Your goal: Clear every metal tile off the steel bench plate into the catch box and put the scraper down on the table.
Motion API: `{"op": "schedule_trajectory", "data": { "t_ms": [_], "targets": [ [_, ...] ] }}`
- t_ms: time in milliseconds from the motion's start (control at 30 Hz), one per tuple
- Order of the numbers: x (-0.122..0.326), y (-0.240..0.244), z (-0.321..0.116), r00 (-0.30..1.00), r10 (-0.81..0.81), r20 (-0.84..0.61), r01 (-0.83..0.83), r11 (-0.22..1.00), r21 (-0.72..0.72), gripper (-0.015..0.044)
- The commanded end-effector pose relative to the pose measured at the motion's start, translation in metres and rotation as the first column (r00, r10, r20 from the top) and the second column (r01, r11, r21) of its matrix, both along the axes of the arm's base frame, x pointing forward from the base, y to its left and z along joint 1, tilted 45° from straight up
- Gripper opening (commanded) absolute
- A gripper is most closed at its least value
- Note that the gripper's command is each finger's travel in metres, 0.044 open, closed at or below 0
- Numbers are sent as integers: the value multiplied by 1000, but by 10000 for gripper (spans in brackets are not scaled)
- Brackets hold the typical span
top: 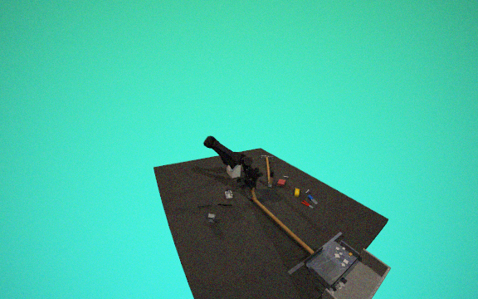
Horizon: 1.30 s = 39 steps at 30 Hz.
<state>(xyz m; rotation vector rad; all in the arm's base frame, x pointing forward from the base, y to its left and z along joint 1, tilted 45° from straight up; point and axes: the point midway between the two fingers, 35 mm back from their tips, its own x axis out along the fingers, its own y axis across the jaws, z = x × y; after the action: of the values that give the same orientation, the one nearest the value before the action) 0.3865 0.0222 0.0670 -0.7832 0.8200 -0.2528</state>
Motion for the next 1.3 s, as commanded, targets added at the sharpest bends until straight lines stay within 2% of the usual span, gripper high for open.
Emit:
{"op": "schedule_trajectory", "data": {
  "t_ms": [0,1133,1267],
  "targets": [
    [-6,1,2,1000,4,13,-4,1000,4,0],
    [-49,-7,-6,1000,7,14,-7,1000,4,0],
    [-44,-7,-7,1000,4,3,-4,1000,2,105]
  ]
}}
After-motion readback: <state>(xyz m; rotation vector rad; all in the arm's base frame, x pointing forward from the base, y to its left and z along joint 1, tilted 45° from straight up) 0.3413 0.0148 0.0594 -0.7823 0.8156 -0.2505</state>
